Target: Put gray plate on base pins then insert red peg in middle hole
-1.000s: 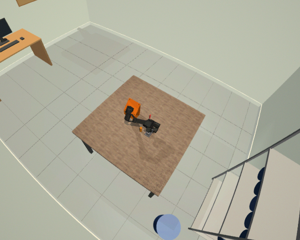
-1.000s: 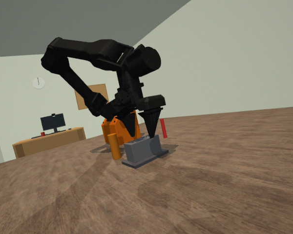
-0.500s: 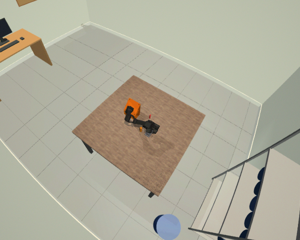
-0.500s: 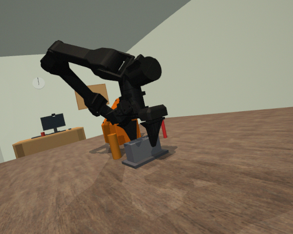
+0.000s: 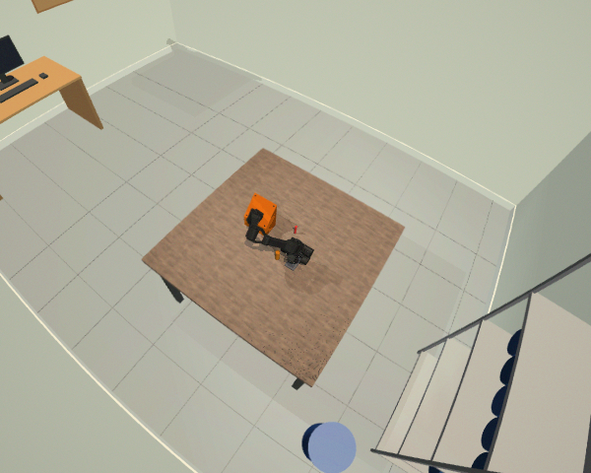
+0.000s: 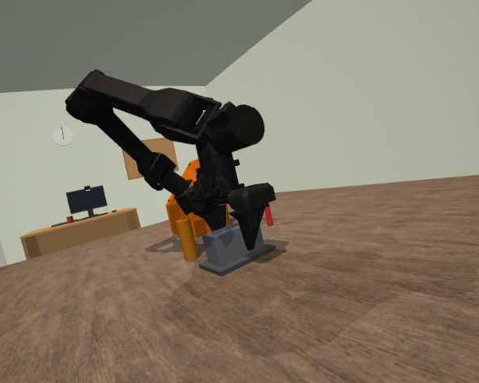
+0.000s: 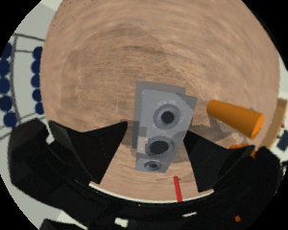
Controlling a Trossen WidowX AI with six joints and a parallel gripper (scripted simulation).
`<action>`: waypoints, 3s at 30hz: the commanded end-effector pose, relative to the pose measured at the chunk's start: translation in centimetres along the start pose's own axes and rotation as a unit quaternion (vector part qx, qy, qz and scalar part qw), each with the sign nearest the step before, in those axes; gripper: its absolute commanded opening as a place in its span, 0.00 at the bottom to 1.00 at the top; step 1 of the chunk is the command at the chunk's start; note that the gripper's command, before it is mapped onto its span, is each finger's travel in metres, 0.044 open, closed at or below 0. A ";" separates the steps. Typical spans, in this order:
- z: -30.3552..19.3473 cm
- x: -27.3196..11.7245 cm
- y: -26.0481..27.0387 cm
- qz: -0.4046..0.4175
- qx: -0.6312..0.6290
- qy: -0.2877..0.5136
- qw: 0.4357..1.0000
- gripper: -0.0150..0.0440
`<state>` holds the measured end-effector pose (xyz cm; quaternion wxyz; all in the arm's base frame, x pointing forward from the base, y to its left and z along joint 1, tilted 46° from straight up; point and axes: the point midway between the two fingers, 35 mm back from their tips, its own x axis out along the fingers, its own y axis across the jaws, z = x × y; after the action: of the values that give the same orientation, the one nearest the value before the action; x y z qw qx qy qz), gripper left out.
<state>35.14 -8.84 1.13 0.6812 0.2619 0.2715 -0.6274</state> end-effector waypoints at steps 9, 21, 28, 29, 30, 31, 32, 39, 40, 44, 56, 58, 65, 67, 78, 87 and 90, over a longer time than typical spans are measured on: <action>0.0 0.2 -0.1 -0.002 -0.003 -0.003 1.000 0.43; 0.0 0.2 -0.1 -0.002 -0.003 -0.003 1.000 0.30; 0.0 0.2 -0.1 -0.003 -0.003 -0.003 1.000 0.25; 0.0 0.1 -0.1 -0.003 -0.003 -0.003 1.000 0.25; 0.0 0.0 -0.1 -0.003 -0.003 -0.003 1.000 0.25; -0.1 -0.1 0.0 -0.004 -0.003 -0.003 1.000 0.25; -0.1 -0.3 0.0 -0.004 -0.002 -0.004 1.000 0.25; -0.2 -1.6 0.2 -0.005 -0.002 -0.003 1.000 0.25; -0.2 -1.9 0.3 -0.005 -0.002 -0.003 1.000 0.25; -0.3 -3.1 0.5 -0.004 -0.002 -0.001 1.000 0.25; -0.4 -6.8 0.8 -0.003 -0.003 0.001 1.000 0.25; -0.4 -7.4 0.8 -0.003 -0.003 0.002 1.000 0.25; -0.4 -9.6 0.8 -0.003 -0.003 0.002 1.000 0.25; -0.3 -10.3 0.7 -0.003 -0.003 0.002 1.000 0.25; -0.1 -13.3 0.3 -0.003 -0.003 0.000 1.000 0.25; -0.2 -10.9 0.5 -0.002 -0.003 0.001 1.000 0.25; -0.2 -9.9 0.5 -0.002 -0.003 0.001 1.000 0.25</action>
<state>34.98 -0.95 8.34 0.6803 0.2615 0.2753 -0.6269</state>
